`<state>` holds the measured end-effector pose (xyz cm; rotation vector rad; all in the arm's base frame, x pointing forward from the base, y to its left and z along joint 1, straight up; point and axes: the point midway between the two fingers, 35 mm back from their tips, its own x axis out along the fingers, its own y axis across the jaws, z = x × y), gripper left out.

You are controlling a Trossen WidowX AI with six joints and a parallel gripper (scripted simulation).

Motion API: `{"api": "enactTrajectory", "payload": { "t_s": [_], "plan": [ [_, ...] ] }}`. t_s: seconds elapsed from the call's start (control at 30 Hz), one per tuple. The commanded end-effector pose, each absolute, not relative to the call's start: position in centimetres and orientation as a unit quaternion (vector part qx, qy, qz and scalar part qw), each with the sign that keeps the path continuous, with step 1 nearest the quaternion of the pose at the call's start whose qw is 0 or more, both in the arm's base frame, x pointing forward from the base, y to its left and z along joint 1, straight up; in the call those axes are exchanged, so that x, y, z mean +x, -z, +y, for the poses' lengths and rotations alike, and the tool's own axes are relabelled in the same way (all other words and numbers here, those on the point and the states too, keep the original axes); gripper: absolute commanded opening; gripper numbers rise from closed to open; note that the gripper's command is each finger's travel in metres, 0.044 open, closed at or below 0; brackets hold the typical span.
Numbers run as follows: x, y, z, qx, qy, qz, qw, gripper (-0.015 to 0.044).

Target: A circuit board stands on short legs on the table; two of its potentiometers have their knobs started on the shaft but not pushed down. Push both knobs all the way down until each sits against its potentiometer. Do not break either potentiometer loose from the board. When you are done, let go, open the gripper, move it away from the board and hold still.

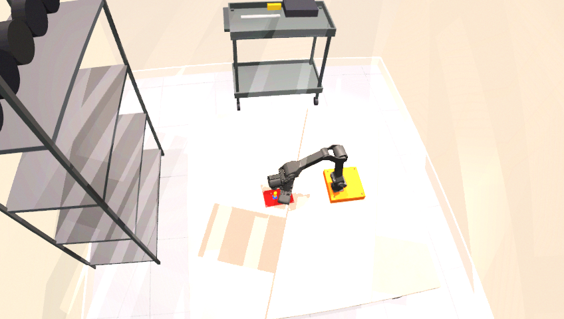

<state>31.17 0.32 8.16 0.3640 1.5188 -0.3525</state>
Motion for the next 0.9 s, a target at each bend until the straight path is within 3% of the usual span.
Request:
{"api": "enactTrajectory", "payload": {
  "t_s": [0.0, 0.87],
  "plan": [
    [31.11, -7.97, 0.27, 0.161, 0.158, 0.681, 0.696, 0.0000],
    [31.12, -7.58, 0.27, 0.161, 0.158, 0.681, 0.696, 0.0000]
  ]
}}
